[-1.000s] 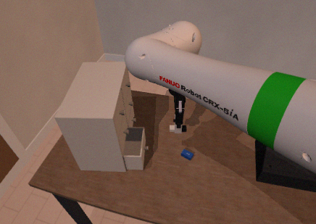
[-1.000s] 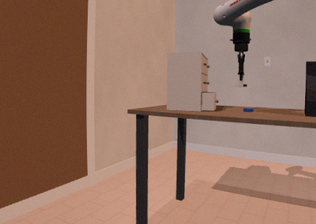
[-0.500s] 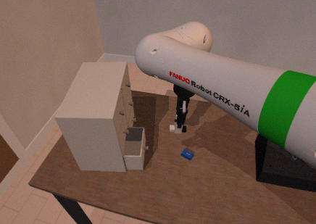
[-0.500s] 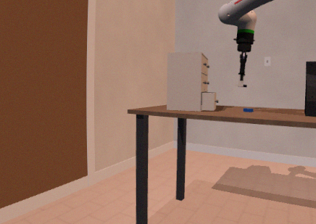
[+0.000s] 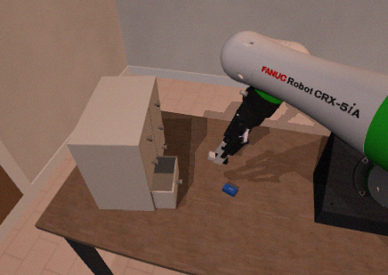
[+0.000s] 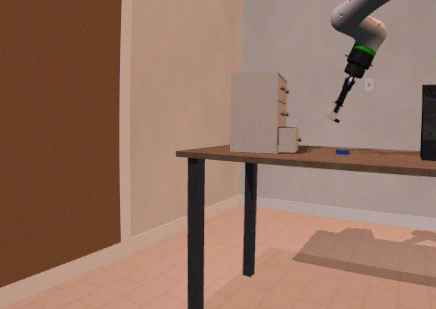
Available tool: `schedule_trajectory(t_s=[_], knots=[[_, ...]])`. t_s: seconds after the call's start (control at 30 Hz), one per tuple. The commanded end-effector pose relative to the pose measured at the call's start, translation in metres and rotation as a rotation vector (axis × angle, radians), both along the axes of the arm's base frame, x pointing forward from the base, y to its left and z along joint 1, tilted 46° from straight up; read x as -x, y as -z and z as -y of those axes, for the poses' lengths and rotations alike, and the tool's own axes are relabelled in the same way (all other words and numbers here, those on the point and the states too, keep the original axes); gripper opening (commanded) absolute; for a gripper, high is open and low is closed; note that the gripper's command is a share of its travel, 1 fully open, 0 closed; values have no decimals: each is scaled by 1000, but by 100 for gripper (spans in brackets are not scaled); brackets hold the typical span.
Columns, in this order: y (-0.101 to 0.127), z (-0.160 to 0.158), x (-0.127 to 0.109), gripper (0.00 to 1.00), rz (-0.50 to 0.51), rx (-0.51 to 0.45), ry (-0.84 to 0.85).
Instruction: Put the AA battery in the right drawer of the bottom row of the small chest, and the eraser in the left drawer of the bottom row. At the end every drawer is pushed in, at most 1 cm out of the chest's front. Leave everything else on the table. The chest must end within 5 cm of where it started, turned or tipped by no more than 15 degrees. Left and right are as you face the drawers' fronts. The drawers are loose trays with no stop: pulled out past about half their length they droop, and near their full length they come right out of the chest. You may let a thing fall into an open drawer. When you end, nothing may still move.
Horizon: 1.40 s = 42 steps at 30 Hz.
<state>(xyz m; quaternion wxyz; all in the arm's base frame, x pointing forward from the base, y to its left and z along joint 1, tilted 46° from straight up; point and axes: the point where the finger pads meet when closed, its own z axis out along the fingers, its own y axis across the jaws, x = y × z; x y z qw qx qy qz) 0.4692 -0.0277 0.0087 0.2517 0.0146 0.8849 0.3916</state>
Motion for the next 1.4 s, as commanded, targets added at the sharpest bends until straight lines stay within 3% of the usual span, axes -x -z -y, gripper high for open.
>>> schedule_trajectory(t_s=[0.0, 0.5, 0.93, 1.37], knots=[[1, -2, 2, 11, 76, -22, 58], [6, -5, 10, 11, 337, -89, 324], [8, -6, 13, 11, 425, -112, 413], [8, -6, 13, 11, 438, -115, 427]])
